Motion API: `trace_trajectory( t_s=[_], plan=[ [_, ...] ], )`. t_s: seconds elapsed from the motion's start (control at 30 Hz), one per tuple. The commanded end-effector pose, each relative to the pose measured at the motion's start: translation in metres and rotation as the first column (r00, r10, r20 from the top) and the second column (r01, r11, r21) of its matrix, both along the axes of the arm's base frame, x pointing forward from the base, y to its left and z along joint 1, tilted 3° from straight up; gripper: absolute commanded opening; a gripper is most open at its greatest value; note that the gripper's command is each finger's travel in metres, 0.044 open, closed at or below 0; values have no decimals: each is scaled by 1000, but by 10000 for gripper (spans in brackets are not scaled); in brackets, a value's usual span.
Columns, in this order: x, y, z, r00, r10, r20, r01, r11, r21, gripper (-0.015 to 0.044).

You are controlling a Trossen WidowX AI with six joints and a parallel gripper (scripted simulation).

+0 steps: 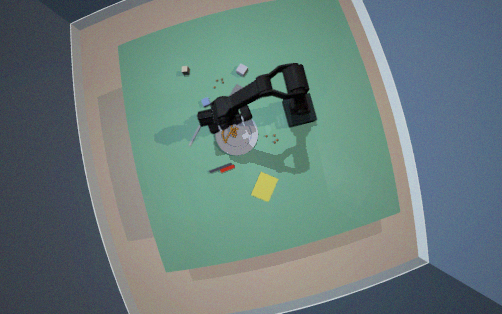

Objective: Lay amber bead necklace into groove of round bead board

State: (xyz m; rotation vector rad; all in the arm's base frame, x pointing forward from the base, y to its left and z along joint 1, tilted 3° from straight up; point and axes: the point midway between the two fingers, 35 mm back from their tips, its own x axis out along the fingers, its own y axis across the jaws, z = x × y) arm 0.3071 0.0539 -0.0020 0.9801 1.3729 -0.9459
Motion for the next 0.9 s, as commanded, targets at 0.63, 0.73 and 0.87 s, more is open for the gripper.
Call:
trace_trajectory(
  t_s=[0.63,0.73,0.87],
  plan=[
    [-2,0,-4,1000,-1,-6,1,1000,-1,0],
    [-2,0,-4,1000,-1,-6,1,1000,-1,0],
    [-2,0,-4,1000,-1,-6,1,1000,-1,0]
  ],
)
